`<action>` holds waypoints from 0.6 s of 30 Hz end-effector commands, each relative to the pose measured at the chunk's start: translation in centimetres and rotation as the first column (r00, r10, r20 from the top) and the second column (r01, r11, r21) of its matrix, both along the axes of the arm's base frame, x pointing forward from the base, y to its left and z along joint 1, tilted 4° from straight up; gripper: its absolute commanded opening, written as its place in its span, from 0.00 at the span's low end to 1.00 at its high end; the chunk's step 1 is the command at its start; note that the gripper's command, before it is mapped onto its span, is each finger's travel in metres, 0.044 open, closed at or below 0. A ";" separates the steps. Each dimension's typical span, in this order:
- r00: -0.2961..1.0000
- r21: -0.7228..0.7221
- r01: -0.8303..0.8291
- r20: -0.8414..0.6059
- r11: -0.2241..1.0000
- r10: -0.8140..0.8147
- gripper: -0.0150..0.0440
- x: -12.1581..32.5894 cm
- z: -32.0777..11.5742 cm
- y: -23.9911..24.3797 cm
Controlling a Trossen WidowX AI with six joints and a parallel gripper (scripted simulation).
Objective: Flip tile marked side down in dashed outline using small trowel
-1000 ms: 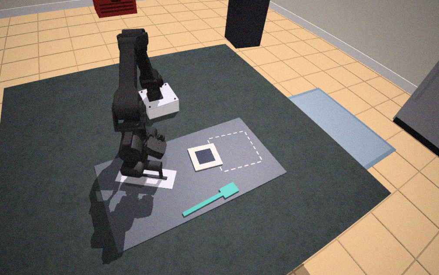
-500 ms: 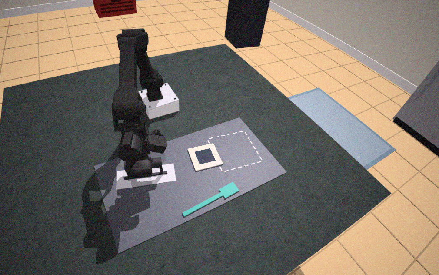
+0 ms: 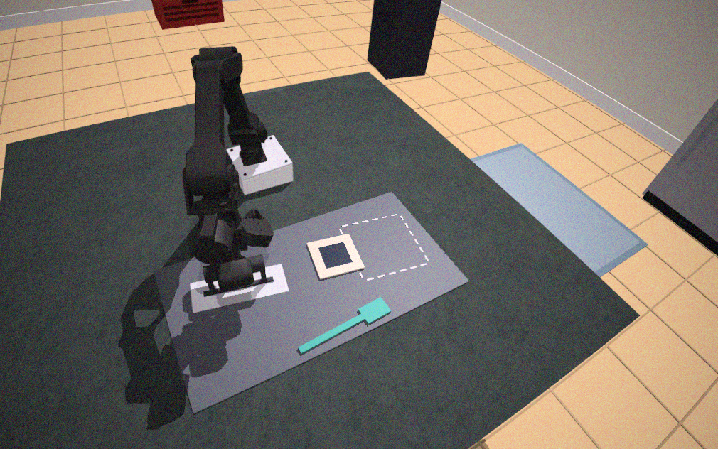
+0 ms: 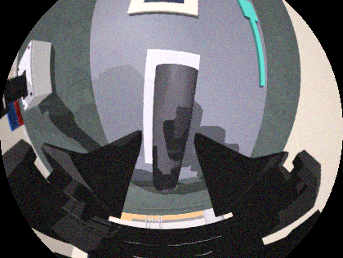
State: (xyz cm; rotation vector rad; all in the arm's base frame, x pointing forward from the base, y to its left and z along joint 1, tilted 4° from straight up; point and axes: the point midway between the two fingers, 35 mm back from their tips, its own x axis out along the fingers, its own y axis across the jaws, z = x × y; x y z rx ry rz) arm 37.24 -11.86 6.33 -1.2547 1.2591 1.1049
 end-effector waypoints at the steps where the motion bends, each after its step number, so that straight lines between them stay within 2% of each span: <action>1: 1.000 -0.001 -0.004 0.000 1.000 0.004 0.71 0.0 0.0 0.0; 14: 1.000 -0.001 -0.004 0.000 1.000 0.004 0.71 0.0 0.0 0.0; 18: 1.000 0.000 -0.004 -0.001 1.000 0.004 0.71 -0.3 3.5 0.4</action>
